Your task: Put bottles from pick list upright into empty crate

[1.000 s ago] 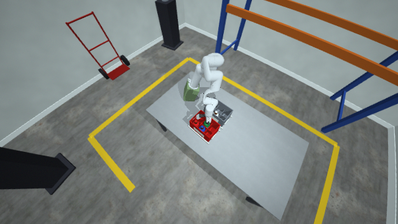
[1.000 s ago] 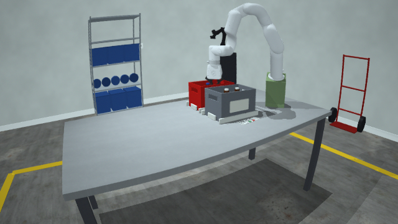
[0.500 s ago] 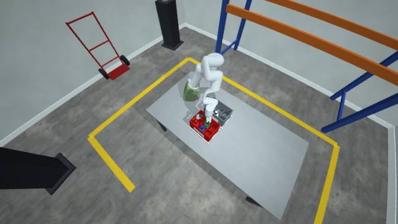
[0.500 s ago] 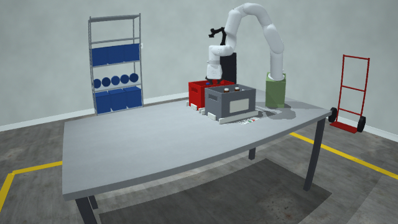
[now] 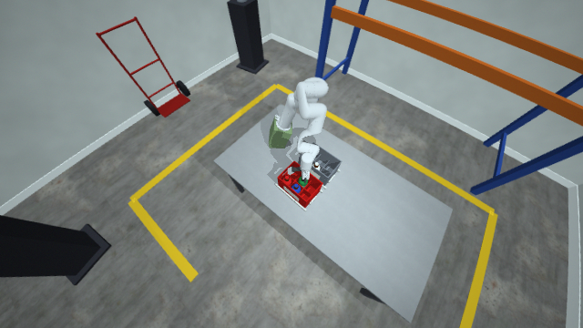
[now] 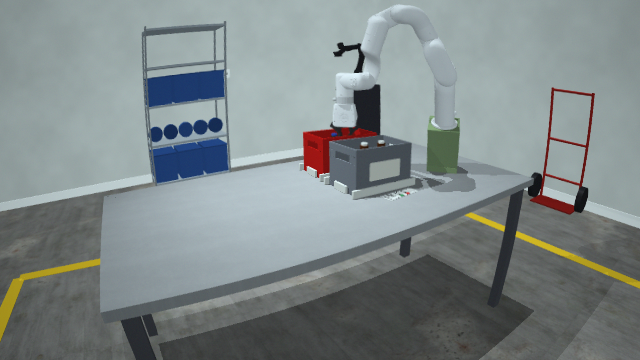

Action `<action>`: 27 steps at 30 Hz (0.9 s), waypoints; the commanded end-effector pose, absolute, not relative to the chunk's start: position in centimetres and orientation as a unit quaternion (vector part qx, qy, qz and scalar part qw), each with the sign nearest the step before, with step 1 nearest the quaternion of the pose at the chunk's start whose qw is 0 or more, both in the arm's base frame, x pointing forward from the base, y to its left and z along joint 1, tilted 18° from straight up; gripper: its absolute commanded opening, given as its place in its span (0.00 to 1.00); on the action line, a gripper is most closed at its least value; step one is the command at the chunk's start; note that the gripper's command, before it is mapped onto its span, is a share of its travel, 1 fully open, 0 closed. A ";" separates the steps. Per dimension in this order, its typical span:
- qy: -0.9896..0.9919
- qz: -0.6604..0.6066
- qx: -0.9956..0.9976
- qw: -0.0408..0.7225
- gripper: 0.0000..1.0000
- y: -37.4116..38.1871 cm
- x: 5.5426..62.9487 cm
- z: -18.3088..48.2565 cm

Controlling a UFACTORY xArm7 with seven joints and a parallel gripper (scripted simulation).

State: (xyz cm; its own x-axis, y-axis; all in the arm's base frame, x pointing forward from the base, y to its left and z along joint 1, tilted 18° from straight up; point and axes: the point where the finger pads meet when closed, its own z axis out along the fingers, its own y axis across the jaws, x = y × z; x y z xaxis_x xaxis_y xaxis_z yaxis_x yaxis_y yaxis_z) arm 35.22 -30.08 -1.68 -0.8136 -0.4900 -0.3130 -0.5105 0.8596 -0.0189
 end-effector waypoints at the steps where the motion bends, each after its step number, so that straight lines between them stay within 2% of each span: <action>1: 0.952 0.031 -0.262 0.156 0.00 -30.3 35.3 -1.5; 27: 0.952 0.031 -0.262 0.156 0.00 -30.6 34.6 0.8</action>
